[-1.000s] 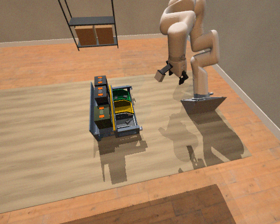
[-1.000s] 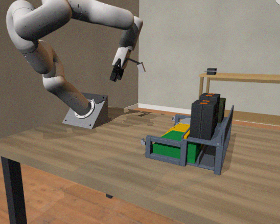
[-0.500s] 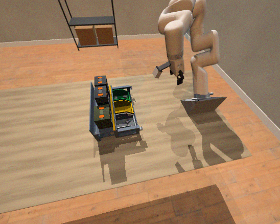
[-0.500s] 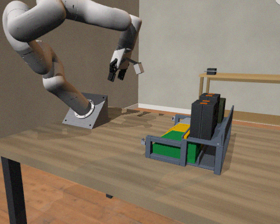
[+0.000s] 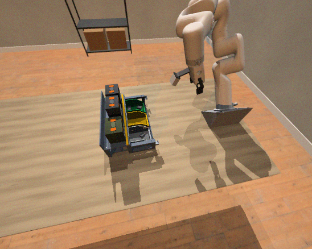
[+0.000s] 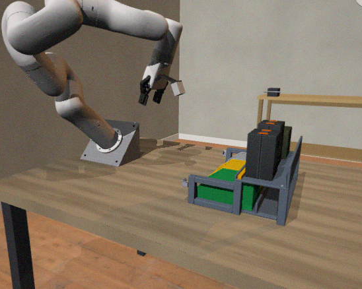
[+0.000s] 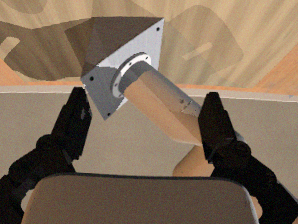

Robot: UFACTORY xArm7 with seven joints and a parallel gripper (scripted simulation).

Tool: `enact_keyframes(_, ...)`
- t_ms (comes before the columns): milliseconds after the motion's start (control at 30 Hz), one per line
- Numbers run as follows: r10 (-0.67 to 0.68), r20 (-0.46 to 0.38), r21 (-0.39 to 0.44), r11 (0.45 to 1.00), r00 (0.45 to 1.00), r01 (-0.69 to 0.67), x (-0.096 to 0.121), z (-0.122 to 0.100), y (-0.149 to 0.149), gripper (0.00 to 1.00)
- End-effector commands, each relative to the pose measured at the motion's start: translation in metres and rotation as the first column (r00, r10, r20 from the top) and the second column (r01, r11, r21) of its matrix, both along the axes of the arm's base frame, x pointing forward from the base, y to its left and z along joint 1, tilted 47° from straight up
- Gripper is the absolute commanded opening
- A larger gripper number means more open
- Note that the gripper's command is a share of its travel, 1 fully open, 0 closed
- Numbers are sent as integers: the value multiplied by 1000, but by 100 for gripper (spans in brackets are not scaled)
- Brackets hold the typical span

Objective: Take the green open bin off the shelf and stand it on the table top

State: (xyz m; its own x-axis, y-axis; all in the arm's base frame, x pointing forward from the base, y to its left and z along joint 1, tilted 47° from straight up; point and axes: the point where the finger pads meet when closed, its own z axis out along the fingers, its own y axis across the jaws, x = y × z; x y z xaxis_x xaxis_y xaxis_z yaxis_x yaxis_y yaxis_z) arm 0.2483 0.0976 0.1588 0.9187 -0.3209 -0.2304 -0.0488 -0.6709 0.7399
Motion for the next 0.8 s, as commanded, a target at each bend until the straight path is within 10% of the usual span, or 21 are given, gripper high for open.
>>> enact_keyframes(0, 1, 5, 2, 1000, 1000, -1, 0, 0, 1, 100)
enact_keyframes(767, 1, 5, 2, 1000, 1000, -1, 3, 38, 42, 100)
